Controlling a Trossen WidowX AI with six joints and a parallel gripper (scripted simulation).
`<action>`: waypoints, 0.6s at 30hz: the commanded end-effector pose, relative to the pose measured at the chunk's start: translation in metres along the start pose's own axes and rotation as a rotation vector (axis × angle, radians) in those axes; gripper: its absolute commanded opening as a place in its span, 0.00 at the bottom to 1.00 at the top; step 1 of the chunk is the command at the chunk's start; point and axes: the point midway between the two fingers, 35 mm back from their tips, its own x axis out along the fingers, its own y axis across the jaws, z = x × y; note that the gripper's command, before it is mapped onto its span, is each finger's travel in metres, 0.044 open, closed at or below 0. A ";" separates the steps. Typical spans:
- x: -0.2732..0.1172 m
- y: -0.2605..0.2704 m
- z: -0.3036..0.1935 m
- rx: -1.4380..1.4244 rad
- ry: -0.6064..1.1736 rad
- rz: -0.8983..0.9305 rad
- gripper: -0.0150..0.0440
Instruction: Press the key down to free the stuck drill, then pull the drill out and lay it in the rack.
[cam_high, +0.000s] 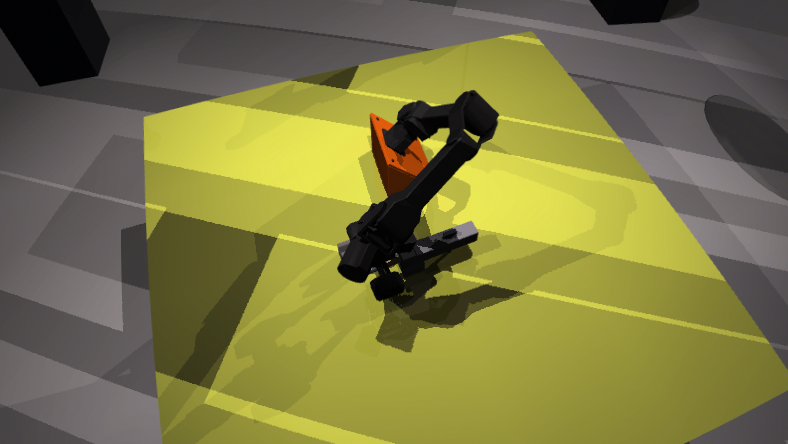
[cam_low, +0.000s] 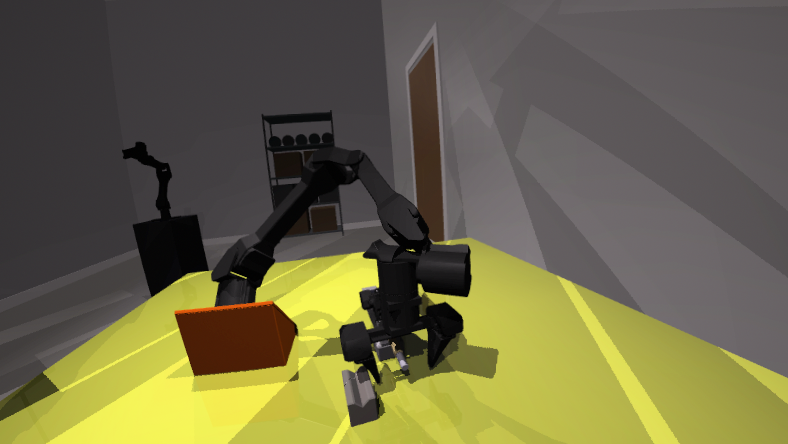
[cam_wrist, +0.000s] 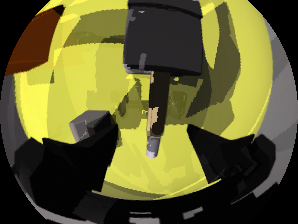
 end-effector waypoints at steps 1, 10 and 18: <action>0.001 0.001 0.003 0.007 -0.006 -0.001 1.00; 0.002 0.001 0.005 0.007 -0.006 -0.001 1.00; 0.003 0.002 0.007 0.007 -0.006 -0.001 1.00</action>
